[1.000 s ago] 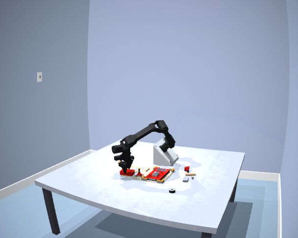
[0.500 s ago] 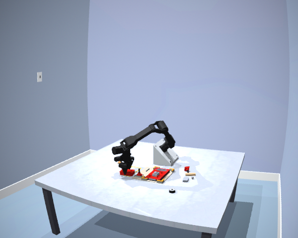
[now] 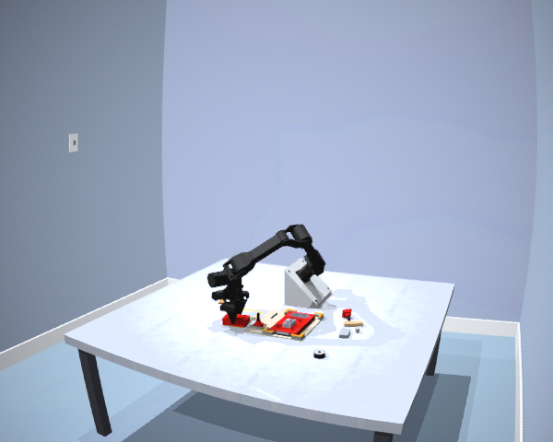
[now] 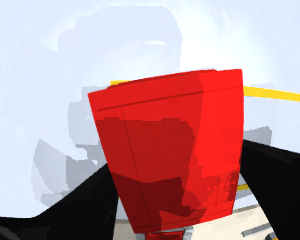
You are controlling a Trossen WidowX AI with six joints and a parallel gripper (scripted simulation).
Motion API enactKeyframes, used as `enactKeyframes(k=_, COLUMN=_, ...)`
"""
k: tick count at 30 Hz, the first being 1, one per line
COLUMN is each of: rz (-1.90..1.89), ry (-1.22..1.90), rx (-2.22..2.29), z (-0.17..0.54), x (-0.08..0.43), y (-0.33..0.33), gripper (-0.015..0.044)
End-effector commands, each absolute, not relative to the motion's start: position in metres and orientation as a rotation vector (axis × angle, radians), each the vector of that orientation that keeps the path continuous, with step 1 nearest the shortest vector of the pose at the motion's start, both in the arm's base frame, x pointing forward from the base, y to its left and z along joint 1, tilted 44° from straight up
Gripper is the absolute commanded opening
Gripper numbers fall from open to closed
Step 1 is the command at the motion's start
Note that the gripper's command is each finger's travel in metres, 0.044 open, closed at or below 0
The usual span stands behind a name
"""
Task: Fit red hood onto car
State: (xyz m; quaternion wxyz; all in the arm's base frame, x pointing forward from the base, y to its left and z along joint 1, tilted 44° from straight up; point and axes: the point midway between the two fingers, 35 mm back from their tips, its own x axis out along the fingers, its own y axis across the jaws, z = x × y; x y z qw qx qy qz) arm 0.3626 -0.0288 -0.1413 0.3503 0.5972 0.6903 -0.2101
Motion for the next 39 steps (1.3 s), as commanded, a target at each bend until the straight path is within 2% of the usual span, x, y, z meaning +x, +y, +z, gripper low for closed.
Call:
enactKeyframes(k=1, rz=-0.544, ry=1.788, rx=1.545, z=-0.141, x=0.363, y=-0.029, gripper=0.0295)
enactKeyframes(k=12, rz=-0.545, ry=1.788, rx=1.546, z=-0.131, x=0.363, y=-0.038, gripper=0.0006)
enactKeyframes(k=39, rz=-0.547, ry=1.786, rx=1.544, z=-0.076, x=0.367, y=-0.091, gripper=0.0)
